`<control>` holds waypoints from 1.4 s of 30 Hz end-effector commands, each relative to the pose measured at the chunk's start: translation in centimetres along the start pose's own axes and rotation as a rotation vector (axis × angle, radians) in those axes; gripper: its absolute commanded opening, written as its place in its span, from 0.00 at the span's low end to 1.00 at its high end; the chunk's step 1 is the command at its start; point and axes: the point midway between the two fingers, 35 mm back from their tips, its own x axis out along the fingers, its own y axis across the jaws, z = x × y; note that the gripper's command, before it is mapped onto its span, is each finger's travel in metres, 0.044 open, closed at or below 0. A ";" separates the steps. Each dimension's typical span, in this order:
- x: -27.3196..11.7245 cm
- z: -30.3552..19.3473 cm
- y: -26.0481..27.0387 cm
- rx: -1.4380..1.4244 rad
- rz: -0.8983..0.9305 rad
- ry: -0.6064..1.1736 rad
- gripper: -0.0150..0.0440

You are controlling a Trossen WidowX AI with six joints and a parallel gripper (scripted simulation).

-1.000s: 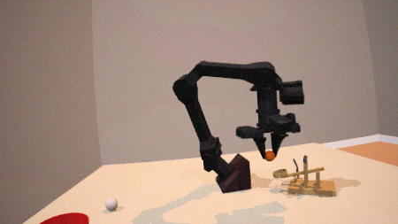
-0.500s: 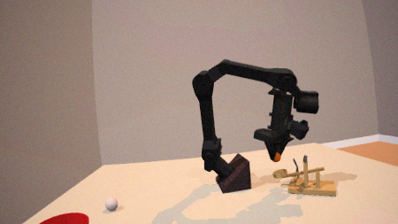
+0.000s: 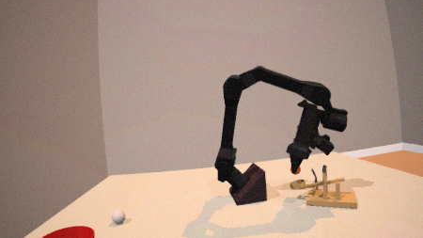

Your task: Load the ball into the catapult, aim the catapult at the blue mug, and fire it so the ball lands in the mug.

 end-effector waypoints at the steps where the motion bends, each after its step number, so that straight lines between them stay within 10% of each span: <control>1: 0.0 0.2 0.2 -0.014 0.007 0.000 0.25; 26: 2.2 1.0 0.4 -0.009 0.014 -0.003 0.25; 36: 2.0 1.0 0.4 -0.010 0.015 -0.008 0.70; 42: -5.2 -1.7 0.2 -0.026 0.058 -0.171 0.97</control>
